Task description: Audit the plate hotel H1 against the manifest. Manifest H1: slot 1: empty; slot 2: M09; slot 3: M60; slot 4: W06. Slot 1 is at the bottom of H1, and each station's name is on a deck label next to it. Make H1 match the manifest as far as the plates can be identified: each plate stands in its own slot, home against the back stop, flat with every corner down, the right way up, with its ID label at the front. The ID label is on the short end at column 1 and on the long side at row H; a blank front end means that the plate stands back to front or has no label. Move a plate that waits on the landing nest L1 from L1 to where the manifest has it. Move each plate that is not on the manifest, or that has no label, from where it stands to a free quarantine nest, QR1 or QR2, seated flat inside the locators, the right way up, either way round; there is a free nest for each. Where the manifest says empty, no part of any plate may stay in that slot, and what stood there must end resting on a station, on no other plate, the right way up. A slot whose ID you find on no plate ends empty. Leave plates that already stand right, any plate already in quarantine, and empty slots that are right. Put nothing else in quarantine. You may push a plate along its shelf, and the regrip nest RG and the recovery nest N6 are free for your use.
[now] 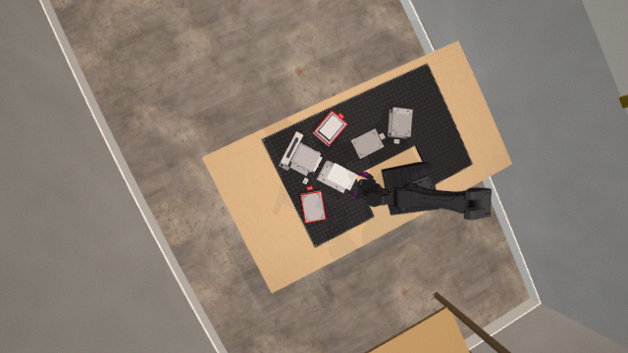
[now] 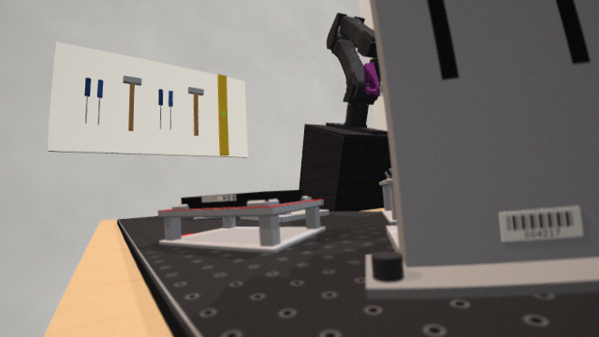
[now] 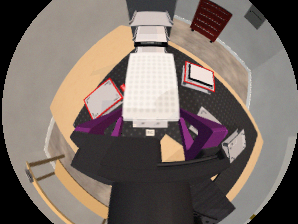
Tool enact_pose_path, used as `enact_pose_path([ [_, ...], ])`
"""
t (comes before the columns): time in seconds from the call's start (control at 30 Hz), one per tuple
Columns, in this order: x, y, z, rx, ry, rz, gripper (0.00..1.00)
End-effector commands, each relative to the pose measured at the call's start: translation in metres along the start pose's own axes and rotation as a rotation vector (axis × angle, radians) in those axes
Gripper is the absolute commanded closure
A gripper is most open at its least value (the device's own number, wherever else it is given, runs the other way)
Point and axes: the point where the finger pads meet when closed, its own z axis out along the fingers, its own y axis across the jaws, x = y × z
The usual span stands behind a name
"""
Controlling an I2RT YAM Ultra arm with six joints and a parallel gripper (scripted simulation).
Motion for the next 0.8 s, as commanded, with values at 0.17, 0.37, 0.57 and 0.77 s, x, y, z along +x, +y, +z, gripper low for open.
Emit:
enact_pose_path([
  [0.17, -0.0062, 0.0018, 0.0017, -0.003, -0.031, 0.01, 0.14],
  [0.37, -0.0048, 0.0018, 0.0032, -0.003, -0.031, 0.01, 0.14],
  [0.57, -0.0027, 0.0018, 0.0053, -0.003, -0.031, 0.01, 0.14],
  [0.77, -0.0006, 0.0019, 0.0075, -0.003, -0.03, 0.01, 0.14],
])
